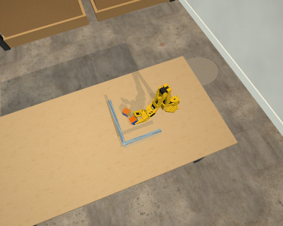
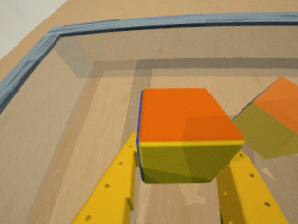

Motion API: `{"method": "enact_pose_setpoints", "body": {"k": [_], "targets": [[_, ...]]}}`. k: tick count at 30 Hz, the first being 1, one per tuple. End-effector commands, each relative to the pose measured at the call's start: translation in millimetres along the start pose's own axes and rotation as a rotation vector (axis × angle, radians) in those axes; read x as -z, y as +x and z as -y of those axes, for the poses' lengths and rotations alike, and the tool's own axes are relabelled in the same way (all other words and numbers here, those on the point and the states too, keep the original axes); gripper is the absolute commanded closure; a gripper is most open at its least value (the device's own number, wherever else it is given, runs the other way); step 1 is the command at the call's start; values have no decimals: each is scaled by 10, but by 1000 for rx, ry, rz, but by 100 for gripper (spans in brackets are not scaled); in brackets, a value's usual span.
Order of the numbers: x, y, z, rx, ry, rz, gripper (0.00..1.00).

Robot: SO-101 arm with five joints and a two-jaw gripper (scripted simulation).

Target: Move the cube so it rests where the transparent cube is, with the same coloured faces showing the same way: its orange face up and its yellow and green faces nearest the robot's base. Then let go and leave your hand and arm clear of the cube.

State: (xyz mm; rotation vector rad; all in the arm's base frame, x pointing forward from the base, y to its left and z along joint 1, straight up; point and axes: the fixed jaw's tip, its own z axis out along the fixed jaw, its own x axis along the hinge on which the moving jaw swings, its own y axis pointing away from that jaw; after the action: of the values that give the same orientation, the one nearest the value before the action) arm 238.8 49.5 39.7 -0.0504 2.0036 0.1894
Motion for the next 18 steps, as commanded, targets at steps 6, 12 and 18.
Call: {"method": "enact_pose_setpoints", "body": {"k": [6, 12, 18], "targets": [[-50, -167, -34, 6, -16, 93, 78], [-76, -116, -27, 6, -16, 93, 78], [-83, -99, -25, 6, -16, 93, 78]]}}
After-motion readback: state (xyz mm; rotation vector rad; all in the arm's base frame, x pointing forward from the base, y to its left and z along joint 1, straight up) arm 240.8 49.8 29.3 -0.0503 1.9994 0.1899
